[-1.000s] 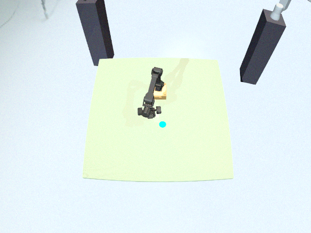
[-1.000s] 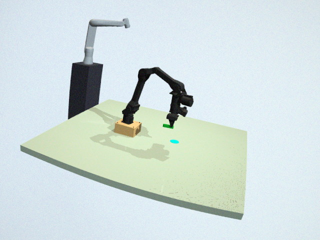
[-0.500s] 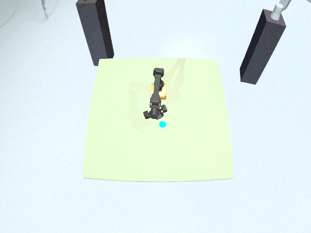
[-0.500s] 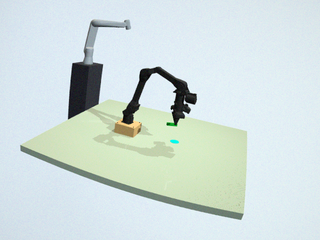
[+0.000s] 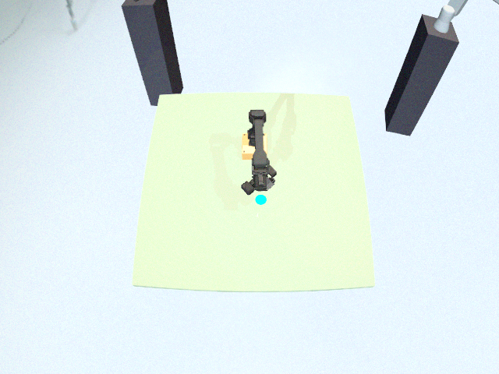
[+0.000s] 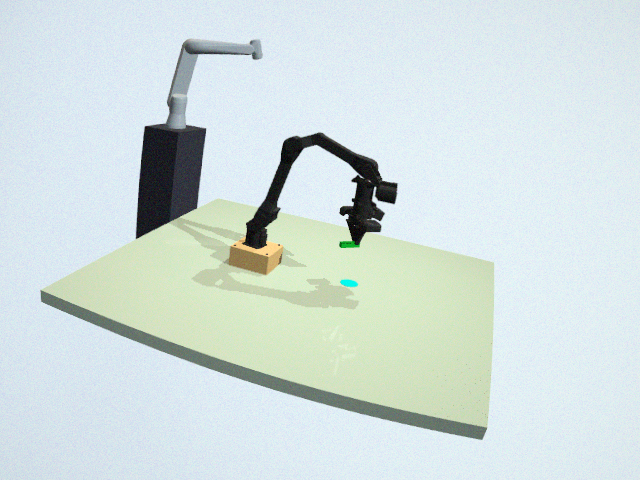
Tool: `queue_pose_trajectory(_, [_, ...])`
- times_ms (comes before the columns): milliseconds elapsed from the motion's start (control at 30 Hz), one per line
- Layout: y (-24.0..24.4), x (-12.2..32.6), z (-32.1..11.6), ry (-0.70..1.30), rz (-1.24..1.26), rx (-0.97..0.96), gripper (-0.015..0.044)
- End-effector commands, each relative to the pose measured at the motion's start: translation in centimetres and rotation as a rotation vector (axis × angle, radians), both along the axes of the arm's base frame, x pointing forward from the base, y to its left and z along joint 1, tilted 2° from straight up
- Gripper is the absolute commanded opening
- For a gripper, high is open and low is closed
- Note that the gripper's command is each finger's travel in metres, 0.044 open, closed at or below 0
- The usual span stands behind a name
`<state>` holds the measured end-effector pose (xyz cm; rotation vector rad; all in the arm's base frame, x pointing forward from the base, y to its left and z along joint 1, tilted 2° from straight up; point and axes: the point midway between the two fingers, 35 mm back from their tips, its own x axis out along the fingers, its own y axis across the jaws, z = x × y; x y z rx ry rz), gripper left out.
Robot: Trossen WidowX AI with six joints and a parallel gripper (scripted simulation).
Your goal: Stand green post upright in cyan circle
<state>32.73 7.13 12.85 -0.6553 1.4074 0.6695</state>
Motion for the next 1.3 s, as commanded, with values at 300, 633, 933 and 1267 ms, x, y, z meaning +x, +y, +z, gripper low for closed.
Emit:
queue_pose_trajectory(300, [1.4, 0.1, -0.2, -0.017, 0.072, 0.015, 0.0022])
queue_pose_trajectory(633, [1.6, 1.1, -1.1, -0.06, 0.033, 0.073, 0.0022])
queue_pose_trajectory(933, [1.7, 2.0, -1.9, -0.099, 0.001, 0.125, 0.0022])
queue_pose_trajectory(1267, [1.8, 3.0, -2.6, -0.142, -0.033, 0.183, 0.0022])
